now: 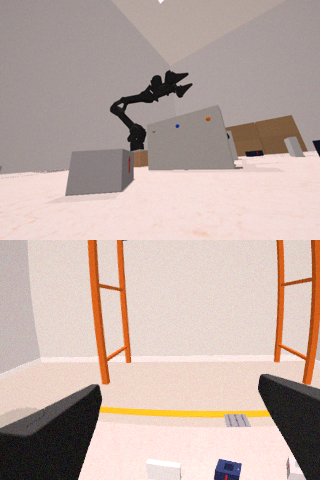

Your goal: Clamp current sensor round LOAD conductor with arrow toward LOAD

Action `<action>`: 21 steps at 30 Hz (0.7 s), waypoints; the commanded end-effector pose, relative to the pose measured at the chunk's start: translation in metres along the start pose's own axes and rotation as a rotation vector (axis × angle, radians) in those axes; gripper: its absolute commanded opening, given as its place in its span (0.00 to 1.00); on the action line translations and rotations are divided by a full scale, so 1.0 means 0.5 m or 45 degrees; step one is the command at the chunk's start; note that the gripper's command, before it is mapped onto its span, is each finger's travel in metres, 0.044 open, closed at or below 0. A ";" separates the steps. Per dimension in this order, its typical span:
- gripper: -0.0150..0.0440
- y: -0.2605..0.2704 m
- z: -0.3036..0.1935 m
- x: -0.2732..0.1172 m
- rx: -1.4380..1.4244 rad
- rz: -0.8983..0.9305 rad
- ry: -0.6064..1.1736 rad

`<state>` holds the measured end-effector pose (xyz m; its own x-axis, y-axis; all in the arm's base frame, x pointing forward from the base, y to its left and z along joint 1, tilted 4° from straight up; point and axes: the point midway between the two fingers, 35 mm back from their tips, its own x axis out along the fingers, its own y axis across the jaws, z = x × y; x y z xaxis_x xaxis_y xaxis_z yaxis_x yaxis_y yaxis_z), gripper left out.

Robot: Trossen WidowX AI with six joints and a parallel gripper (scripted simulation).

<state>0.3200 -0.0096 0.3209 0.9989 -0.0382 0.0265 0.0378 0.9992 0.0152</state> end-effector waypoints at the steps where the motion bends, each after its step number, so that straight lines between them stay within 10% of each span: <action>1: 1.00 0.019 0.004 -0.009 -0.018 0.049 -0.030; 5: 1.00 0.028 -0.014 -0.002 -0.021 0.067 0.040; 21: 1.00 0.180 -0.321 -0.124 -0.247 0.447 1.534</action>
<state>0.3184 0.0513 0.2133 0.7960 0.1439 -0.5880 -0.1758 0.9844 0.0030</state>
